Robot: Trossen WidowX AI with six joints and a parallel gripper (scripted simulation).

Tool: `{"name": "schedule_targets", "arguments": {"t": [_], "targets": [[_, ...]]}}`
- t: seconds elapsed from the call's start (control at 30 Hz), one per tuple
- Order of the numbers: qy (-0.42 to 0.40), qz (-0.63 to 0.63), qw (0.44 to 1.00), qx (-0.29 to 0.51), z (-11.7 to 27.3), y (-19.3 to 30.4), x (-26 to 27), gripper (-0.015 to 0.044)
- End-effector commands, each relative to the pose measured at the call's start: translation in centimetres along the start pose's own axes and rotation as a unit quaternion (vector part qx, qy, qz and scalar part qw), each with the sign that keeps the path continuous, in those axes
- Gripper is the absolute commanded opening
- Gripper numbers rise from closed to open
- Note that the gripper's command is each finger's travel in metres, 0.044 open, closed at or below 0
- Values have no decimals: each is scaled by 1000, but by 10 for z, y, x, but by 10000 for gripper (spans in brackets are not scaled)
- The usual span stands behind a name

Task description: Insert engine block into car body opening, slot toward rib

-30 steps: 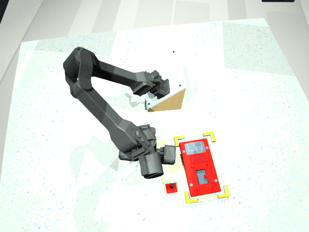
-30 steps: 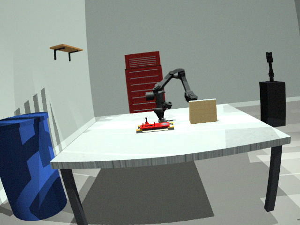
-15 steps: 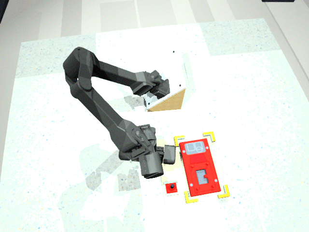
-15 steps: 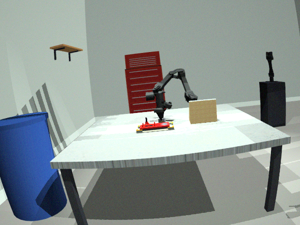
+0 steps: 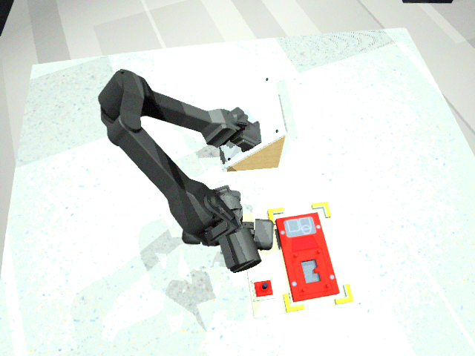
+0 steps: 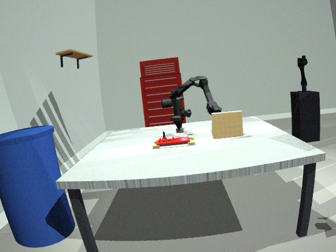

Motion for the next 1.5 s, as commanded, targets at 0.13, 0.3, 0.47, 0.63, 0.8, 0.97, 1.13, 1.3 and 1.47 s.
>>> {"name": "schedule_targets", "arguments": {"t": [0.13, 0.3, 0.47, 0.63, 0.8, 0.97, 1.13, 1.3, 1.47], "targets": [[5, -2, 1000, -1, 27, 2, -2, 0], [5, -2, 1000, -1, 43, 1, -2, 0], [4, -2, 1000, -1, 58, 0, -1, 0], [2, -3, 1000, -1, 74, -1, 1, 0], [-1, -3, 1000, 0, 89, -4, 3, 0], [-1, -14, 1000, 0, 91, -4, 2, 0], [-1, -94, 996, 0, 89, -1, -9, 0], [0, -177, 984, 0, 87, 2, -20, 0], [0, -259, 966, 0, 84, 5, -32, 0]]}}
Point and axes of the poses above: the point midway between the two fingers, 35 mm back from their tips, its own z axis back along the fingers, its own x axis across the jaws, y = z × x, the point moved 4 cm from there along z, back along the fingers, and after that the axes turned 14 degrees about -z, right-handed, at the moved point
